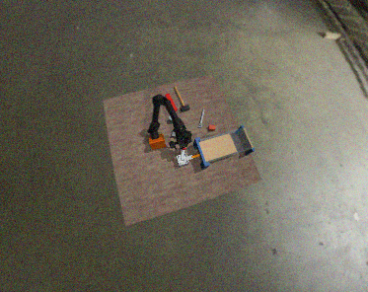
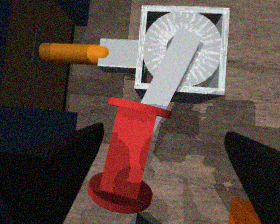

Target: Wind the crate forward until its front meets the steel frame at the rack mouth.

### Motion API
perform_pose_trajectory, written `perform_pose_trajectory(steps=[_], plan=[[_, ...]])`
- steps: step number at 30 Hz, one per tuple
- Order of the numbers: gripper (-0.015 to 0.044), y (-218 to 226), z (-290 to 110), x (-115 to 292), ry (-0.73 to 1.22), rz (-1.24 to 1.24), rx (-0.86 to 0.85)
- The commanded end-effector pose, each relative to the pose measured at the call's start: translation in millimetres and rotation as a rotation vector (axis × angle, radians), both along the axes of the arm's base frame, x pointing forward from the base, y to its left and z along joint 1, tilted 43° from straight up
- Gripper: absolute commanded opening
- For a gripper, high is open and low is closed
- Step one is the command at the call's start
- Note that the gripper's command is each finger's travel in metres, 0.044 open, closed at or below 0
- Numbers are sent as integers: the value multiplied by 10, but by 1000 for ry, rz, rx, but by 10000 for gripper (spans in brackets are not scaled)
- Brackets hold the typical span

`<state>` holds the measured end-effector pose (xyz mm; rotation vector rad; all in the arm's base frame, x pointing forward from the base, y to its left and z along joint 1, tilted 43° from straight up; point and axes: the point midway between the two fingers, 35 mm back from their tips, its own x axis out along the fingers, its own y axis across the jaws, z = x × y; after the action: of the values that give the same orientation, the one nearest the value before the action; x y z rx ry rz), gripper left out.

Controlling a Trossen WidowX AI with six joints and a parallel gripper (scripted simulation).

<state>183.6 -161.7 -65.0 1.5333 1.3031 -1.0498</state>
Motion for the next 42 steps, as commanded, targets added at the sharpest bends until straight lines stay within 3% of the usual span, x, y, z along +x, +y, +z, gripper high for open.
perform_pose_trajectory(steps=[1,5,10,19,34,42], plan=[[440,-145,128,4,-6,2,-12],[440,-406,441,-55,-7,1,-13],[440,-429,483,-74,-7,1,-13],[440,-533,974,-413,-5,1,-12],[440,-1374,381,-258,3,24,294],[440,-1575,19,-309,-17,29,418]])
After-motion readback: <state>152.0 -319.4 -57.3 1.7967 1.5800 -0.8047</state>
